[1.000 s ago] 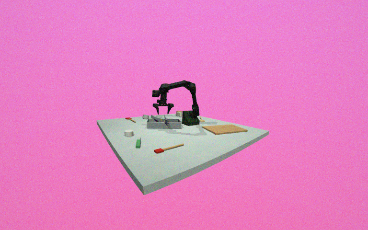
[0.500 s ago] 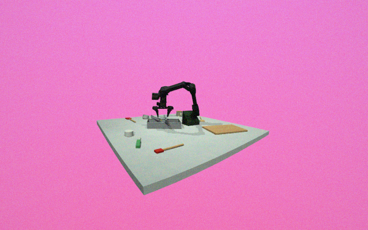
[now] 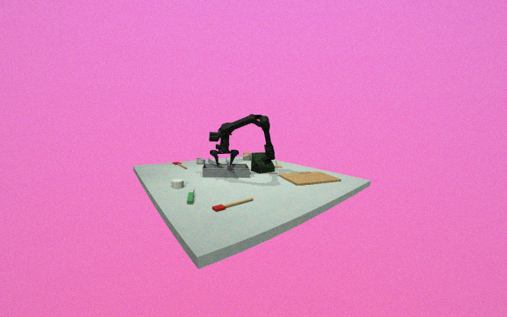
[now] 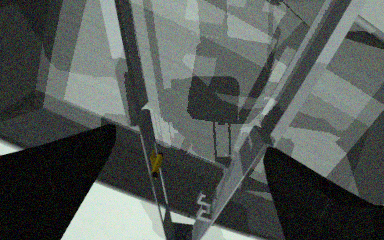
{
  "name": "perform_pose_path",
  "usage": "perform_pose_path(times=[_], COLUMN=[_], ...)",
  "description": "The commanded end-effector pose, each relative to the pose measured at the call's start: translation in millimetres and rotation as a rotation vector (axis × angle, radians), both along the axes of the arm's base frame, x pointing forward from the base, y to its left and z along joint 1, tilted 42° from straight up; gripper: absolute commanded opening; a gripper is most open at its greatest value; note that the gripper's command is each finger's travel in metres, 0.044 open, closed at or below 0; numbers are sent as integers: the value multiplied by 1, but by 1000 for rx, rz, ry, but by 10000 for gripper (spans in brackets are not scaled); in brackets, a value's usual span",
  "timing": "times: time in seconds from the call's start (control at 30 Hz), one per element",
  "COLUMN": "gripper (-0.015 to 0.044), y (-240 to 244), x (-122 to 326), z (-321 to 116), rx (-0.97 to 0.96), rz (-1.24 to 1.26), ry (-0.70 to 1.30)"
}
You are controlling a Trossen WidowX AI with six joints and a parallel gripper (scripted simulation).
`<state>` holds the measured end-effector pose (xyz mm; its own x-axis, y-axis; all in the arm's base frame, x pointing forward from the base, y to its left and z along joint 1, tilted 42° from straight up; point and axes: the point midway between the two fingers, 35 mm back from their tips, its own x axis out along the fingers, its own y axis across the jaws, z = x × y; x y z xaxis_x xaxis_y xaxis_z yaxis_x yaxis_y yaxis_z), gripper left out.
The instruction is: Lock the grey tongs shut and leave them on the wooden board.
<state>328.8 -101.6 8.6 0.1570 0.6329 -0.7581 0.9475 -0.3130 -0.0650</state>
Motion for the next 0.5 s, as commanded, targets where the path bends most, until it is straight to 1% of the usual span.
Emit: perform_pose_path(times=[0.0,0.47], gripper=[440,440], y=[5,21], x=[0,2], z=[-5,-21], rx=[7,10], rz=[-6,-5], ry=[3,2])
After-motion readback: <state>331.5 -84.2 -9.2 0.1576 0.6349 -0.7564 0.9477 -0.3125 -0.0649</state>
